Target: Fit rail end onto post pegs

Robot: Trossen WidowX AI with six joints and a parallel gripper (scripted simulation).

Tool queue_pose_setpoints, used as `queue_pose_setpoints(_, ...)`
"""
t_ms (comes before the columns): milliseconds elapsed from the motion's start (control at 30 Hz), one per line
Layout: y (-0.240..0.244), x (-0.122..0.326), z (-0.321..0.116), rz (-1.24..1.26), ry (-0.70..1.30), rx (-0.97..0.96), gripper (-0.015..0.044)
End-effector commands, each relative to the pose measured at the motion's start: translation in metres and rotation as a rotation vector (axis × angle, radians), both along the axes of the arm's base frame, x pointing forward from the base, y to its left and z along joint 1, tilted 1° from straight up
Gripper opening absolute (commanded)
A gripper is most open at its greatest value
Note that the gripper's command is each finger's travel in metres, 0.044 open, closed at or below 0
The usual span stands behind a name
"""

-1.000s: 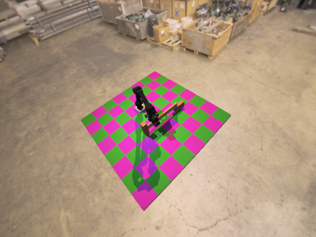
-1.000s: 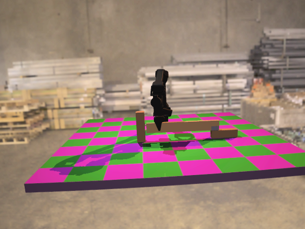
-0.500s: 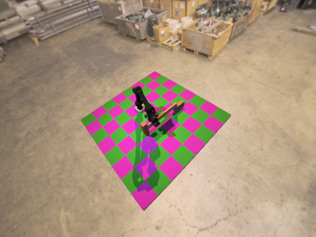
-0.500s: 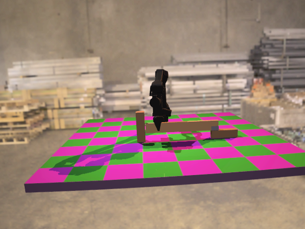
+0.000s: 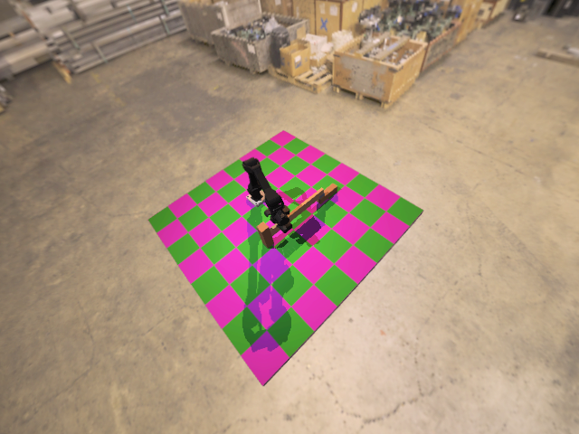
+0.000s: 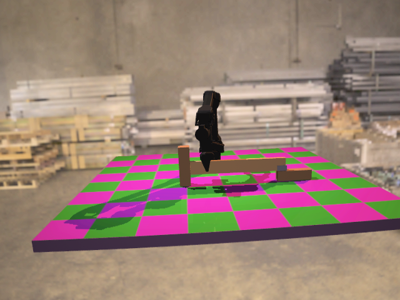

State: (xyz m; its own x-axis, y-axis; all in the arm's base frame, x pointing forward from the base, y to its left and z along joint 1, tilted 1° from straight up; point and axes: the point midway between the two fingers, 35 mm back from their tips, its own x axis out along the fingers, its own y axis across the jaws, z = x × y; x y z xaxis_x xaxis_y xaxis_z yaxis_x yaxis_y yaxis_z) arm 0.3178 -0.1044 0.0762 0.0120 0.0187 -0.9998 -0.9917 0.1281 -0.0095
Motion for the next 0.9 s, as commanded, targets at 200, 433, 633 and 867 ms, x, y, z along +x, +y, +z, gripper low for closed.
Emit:
queue_pose_setpoints(200, 0.000, 0.000, 0.000, -0.001, 0.000, 0.000, 0.0236)
queue_pose_setpoints(433, 0.000, 0.000, 0.000, -0.001, 0.000, 0.000, 0.0420)
queue_pose_setpoints(633, 0.000, 0.000, 0.000, -0.001, 0.000, 0.000, 0.0440)
queue_pose_setpoints(867, 0.030, 0.003, 0.031, -0.001, -0.006, -0.001, 0.0440)
